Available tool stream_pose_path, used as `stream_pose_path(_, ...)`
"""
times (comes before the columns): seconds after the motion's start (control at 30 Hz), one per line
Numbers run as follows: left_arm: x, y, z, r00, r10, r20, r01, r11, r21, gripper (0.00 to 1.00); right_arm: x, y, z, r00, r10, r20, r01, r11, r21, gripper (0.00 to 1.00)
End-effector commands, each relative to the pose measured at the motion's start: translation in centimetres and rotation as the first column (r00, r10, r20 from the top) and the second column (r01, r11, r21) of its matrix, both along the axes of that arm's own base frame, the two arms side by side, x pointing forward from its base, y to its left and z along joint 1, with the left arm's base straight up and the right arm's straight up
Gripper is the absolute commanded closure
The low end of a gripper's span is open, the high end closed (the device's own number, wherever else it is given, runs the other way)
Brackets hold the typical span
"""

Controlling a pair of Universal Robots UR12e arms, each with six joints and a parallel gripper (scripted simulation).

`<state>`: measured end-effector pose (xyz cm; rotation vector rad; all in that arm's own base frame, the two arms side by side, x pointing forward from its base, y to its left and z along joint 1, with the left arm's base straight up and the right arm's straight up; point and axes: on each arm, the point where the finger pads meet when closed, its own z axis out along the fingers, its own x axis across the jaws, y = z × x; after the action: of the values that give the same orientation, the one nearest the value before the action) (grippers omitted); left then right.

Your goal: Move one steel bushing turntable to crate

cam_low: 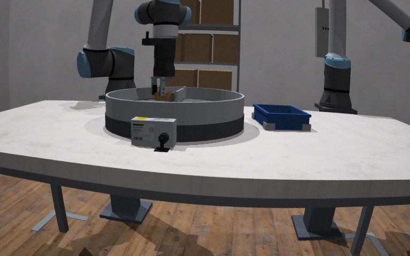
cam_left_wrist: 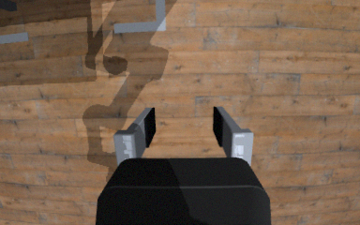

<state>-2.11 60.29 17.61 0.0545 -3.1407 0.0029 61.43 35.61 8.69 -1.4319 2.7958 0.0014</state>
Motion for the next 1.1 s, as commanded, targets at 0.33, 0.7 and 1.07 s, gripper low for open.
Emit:
stream_pose_path(0.33,0.02,0.07,0.1,1.0,0.0,0.0,0.0,1.0,0.002,0.0,0.05,0.05,-1.02,1.0,0.0,0.001,0.0,1.0,0.001,0.24)
stream_pose_path(0.7,0.02,0.07,0.1,1.0,0.0,0.0,0.0,1.0,0.002,0.0,0.05,0.05,-1.02,1.0,0.0,0.001,0.0,1.0,0.001,0.24)
stream_pose_path(1.07,0.02,0.07,0.1,1.0,0.0,0.0,0.0,1.0,0.002,0.0,0.05,0.05,-1.02,1.0,0.0,0.001,0.0,1.0,0.001,0.24)
